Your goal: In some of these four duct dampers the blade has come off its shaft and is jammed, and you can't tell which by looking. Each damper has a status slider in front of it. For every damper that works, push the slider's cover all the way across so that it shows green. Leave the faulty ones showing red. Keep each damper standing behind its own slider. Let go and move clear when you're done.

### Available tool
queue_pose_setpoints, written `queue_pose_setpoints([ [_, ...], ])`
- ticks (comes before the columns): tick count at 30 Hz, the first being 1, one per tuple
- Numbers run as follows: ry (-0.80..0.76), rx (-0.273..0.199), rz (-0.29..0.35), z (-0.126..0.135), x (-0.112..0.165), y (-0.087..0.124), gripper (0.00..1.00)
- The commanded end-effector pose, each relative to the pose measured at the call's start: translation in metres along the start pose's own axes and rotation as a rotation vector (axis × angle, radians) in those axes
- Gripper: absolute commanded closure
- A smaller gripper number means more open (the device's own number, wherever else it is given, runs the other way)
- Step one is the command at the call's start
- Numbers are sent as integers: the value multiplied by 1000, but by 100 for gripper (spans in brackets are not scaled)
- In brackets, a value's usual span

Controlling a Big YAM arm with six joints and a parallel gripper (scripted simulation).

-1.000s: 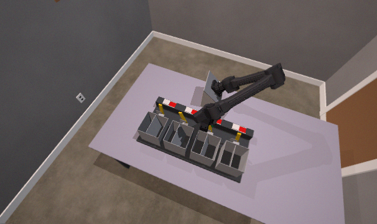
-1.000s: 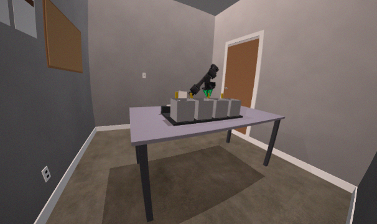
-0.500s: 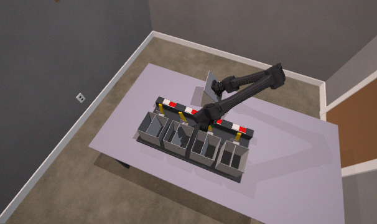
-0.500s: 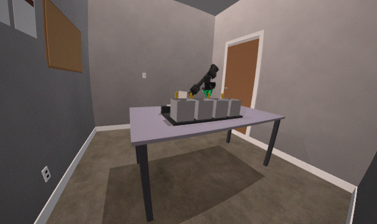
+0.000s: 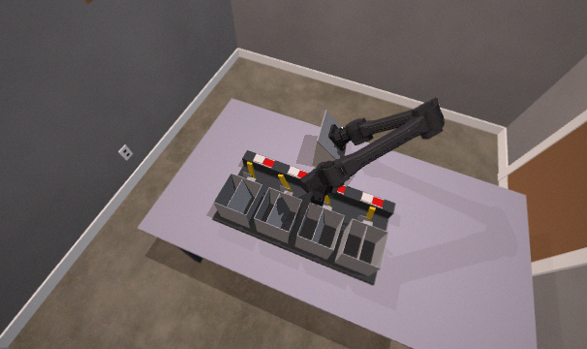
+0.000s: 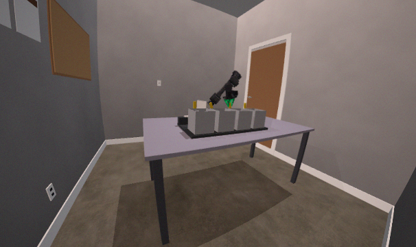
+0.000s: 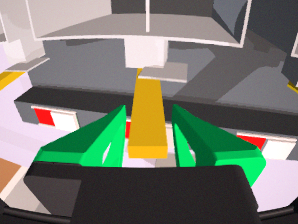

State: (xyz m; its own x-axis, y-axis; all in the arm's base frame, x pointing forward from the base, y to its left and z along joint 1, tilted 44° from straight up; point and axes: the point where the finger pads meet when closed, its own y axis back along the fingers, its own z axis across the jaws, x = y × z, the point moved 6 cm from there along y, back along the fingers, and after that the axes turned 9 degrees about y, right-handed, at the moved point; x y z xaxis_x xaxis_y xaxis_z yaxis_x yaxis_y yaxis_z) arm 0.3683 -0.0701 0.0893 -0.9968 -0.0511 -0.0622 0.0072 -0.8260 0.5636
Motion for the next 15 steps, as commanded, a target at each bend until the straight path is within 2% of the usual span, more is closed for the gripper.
queue_pose_setpoints([
  [1,-1,0,11,6,-1,-5,64],
  [12,-1,0,11,6,-1,-5,64],
  [13,-1,0,11,6,-1,-5,83],
  [15,1,2,11,6,-2,-5,83],
])
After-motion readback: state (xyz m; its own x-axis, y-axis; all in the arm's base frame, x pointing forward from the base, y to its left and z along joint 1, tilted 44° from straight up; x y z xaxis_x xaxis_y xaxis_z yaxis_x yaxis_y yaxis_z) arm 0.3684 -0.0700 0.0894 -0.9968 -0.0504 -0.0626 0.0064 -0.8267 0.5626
